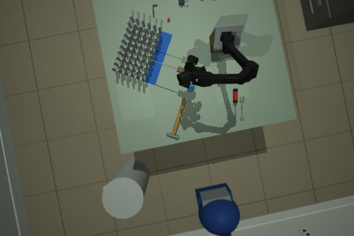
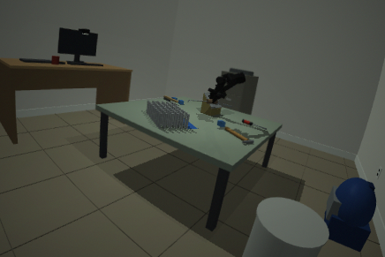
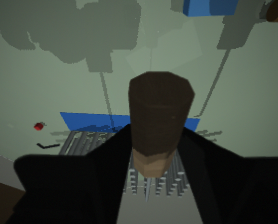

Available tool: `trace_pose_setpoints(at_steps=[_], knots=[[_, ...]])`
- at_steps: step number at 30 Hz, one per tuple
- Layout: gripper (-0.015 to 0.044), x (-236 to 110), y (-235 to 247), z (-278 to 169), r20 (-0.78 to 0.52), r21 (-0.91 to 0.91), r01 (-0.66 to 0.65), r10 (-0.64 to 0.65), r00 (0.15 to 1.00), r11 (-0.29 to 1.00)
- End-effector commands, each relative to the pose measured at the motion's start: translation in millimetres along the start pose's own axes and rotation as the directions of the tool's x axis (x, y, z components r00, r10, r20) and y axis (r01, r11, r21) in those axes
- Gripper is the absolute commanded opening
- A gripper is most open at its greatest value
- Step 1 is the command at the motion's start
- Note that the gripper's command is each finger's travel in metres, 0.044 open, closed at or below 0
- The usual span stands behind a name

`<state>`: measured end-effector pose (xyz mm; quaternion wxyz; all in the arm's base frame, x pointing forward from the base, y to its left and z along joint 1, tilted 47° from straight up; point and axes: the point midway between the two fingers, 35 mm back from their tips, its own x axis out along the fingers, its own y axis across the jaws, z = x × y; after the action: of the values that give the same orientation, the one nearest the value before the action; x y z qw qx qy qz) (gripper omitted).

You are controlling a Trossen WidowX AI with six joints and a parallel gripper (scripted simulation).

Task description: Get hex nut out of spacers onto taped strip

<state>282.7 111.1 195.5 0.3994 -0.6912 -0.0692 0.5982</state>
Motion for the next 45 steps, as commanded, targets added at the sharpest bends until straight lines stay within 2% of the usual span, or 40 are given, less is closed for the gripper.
trace_pose_setpoints(at_steps=[1, 9, 20, 33, 45], knots=[[0.0000, -1.0, 12.2, -11.8, -0.001, 0.013, 0.025, -0.025, 1.000, 1.000], [0.0000, 6.6, 18.0, -18.5, -0.007, 0.018, 0.041, -0.041, 0.999, 0.999], [0.0000, 73.2, 13.2, -5.2, -0.007, 0.017, 0.029, -0.029, 1.000, 0.999], [0.0000, 141.5, 10.8, 32.8, -0.007, 0.026, 0.050, -0.050, 0.999, 0.998], [0.0000, 144.9, 10.6, 30.6, -0.007, 0.025, 0.053, -0.053, 0.999, 0.998]])
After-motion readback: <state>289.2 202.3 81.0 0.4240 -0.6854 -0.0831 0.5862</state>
